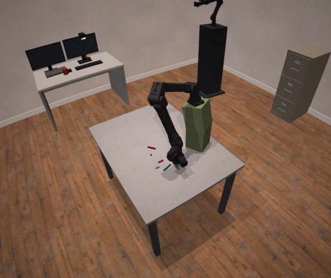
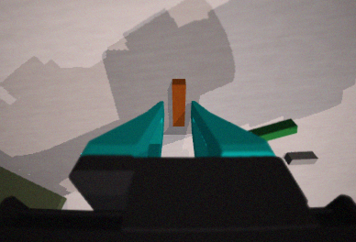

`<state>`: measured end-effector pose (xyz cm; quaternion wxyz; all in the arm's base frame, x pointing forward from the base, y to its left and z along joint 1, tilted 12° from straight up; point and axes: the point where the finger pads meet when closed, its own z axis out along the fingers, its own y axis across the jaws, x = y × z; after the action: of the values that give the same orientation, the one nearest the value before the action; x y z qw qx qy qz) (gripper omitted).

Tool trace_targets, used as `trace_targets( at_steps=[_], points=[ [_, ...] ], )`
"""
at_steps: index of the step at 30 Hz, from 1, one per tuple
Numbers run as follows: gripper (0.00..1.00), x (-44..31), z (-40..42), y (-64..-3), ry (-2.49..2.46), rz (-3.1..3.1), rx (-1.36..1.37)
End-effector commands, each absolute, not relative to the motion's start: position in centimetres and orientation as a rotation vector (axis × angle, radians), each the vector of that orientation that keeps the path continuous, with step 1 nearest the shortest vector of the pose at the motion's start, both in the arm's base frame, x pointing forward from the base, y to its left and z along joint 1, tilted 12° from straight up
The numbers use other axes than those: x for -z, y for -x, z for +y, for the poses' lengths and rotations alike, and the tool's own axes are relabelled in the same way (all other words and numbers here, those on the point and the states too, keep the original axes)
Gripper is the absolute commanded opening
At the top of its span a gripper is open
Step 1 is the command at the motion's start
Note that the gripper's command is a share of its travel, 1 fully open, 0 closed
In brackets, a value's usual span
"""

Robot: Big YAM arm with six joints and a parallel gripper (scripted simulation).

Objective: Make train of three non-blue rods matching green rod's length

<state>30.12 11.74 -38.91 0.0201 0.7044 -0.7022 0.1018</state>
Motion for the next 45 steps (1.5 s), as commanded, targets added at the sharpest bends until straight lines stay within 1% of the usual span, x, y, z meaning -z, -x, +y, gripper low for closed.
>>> trace_targets(
  at_steps=[1,12,13,45],
  points=[
    [0.24,39.52,11.00,-29.80,-2.176,-2.183,-0.311],
    [0.24,39.52,11.00,-29.80,-2.176,-2.183,-0.311],
    [0.05,39.52,11.00,-29.80,-2.176,-2.183,-0.311],
    [0.05,39.52,11.00,-29.80,-2.176,-2.183,-0.312]
  ],
)
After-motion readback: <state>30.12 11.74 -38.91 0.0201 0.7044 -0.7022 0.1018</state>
